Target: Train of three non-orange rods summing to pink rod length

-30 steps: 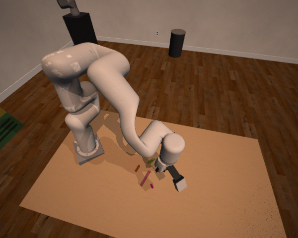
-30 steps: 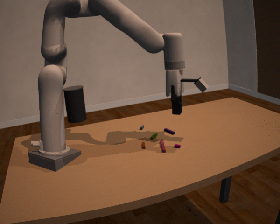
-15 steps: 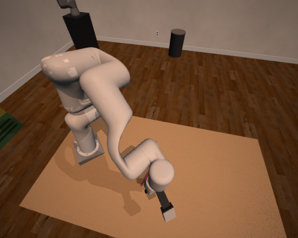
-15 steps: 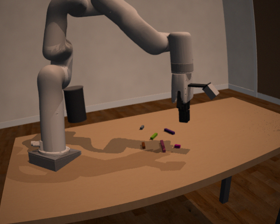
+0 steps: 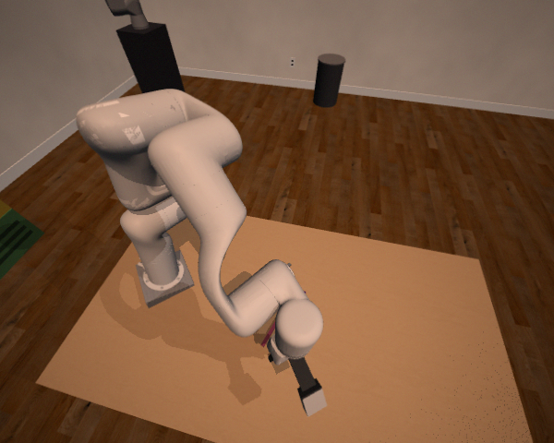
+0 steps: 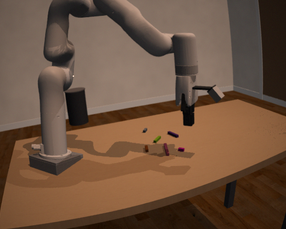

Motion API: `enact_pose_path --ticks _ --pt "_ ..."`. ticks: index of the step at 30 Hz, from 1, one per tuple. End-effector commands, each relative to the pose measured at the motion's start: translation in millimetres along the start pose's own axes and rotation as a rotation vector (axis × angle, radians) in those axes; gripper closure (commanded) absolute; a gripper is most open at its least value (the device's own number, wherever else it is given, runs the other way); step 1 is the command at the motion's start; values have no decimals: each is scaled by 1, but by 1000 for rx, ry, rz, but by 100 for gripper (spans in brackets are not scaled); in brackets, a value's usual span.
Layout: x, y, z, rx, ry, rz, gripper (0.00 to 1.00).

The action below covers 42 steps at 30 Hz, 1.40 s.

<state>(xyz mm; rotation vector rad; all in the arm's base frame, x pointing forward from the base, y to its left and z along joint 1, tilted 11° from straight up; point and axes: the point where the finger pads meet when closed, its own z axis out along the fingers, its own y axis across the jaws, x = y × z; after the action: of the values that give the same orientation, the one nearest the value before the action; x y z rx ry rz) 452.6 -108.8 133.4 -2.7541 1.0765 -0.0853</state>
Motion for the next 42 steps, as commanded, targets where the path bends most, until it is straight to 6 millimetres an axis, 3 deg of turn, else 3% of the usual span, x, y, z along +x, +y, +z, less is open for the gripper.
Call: enact_pose_path --ticks 1,24,42 --pt "1 -1 4 1 3 0 96" --pt "2 -1 80 1 3 0 96" --pt "2 -1 85 1 3 0 96"
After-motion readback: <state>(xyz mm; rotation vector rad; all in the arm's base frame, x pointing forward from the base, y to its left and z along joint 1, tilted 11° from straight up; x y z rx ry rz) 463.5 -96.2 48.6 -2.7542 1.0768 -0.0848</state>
